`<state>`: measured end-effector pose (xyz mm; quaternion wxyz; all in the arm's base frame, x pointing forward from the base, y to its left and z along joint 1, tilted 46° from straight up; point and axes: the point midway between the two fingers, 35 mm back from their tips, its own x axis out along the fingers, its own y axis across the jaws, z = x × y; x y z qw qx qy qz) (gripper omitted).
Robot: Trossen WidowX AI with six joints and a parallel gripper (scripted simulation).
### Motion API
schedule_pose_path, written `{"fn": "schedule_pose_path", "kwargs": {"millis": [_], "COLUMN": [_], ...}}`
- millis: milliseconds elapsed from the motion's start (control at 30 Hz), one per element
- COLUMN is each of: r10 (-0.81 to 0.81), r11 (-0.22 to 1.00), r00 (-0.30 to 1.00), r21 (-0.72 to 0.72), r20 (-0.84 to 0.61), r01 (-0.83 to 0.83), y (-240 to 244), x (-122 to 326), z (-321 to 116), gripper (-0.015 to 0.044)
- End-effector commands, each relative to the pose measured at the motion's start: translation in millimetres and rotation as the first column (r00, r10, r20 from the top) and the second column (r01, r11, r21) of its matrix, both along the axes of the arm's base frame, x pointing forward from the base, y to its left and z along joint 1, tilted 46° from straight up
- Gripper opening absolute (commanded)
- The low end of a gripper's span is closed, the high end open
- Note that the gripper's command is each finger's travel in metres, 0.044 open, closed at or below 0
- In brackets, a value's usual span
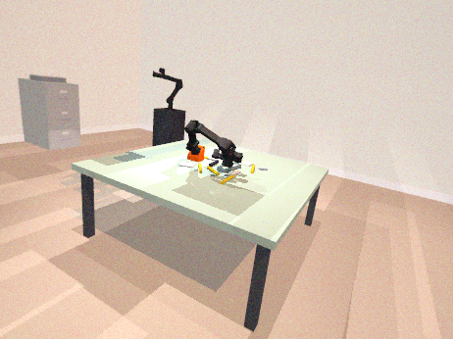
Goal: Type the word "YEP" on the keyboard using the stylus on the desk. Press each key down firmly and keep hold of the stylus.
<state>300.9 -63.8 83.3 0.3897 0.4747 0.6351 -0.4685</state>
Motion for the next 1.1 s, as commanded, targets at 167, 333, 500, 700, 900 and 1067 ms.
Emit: {"fn": "schedule_pose_path", "kwargs": {"millis": [167,333,500,700,900,1067], "r10": [0.006,0.006,0.006,0.006,0.006,0.006], "r11": [1.0,1.0,1.0,1.0,1.0,1.0], "r00": [1.0,1.0,1.0,1.0,1.0,1.0], "r21": [-0.003,-0.003,-0.004,-0.004,-0.004,-0.004], "r20": [0.001,0.001,0.0,0.0,0.0,0.0], "r01": [-0.006,-0.006,-0.006,-0.006,-0.006,-0.006], "y": [-4.1,-5.9,-7.2,-8.6,-10.6,-12.1], "x": [-0.7,-0.9,-1.0,-1.2,-1.4,-1.5], "z": [-3.3,-5.1,-6.3,-7.6,-9.6,-11.0], "gripper": [0.0081,0.0081,0.0081,0.0081,0.0081,0.0081]}}
